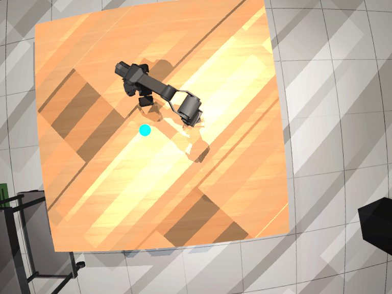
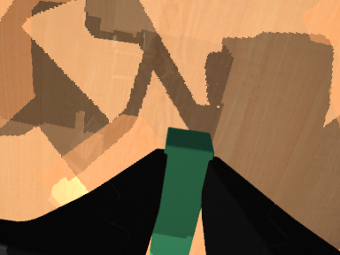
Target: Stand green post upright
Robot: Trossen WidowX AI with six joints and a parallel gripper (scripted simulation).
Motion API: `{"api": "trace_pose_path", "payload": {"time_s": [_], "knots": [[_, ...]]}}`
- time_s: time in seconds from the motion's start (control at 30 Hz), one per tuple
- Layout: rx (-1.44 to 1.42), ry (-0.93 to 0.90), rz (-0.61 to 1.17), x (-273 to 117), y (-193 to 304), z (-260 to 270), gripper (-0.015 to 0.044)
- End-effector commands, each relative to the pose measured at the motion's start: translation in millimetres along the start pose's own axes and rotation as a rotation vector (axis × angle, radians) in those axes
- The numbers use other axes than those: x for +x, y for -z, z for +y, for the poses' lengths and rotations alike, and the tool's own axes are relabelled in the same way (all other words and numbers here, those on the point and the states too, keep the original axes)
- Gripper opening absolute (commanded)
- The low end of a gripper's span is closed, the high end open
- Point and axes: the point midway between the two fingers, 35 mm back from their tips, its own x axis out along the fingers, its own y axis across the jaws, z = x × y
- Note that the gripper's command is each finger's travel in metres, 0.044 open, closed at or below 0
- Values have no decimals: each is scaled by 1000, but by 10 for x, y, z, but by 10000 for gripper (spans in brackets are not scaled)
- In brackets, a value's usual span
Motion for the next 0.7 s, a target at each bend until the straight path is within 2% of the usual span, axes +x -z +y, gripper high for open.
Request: {"api": "trace_pose_path", "payload": {"time_s": [0.0, 0.37, 0.67], "knots": [[-4, 5, -1, -160, 2, -3, 22], [-4, 5, 0, -506, 45, 37, 22], [-27, 2, -6, -533, -8, 108, 22]]}}
